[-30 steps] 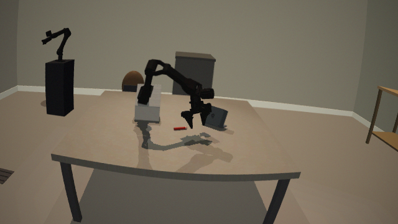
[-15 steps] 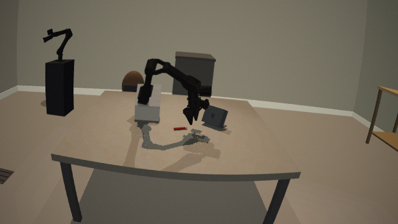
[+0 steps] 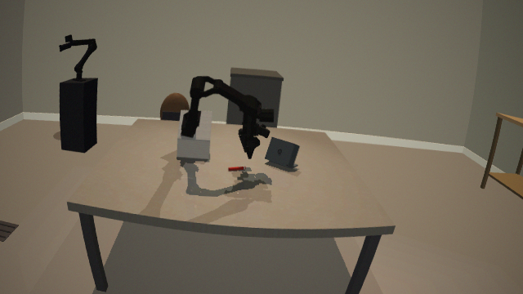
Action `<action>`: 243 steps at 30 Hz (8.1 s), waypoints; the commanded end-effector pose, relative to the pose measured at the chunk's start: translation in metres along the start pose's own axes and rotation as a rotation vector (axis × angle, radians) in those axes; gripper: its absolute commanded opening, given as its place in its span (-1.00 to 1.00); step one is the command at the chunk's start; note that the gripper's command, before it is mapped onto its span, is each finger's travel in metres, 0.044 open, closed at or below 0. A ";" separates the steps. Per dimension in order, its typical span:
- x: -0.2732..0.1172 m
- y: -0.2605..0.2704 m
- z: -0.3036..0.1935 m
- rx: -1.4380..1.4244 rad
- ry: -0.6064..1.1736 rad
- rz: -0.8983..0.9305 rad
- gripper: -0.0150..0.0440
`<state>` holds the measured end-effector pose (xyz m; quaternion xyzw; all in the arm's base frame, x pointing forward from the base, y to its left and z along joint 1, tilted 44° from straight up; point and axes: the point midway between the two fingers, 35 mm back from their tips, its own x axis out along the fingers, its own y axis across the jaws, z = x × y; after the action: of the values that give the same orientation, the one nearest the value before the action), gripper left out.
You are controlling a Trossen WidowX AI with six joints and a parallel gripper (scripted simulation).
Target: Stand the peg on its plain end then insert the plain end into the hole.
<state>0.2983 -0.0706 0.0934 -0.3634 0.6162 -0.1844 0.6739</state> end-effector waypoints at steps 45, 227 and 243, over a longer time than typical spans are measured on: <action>0.044 0.016 -0.013 -0.257 0.034 0.038 1.00; 0.024 -0.004 -0.084 -0.216 -1.079 0.169 -0.32; 0.025 -0.006 -0.095 -0.207 -1.216 0.187 -0.32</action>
<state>0.2139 -0.1153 0.0819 -0.4131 0.1796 0.1716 0.8761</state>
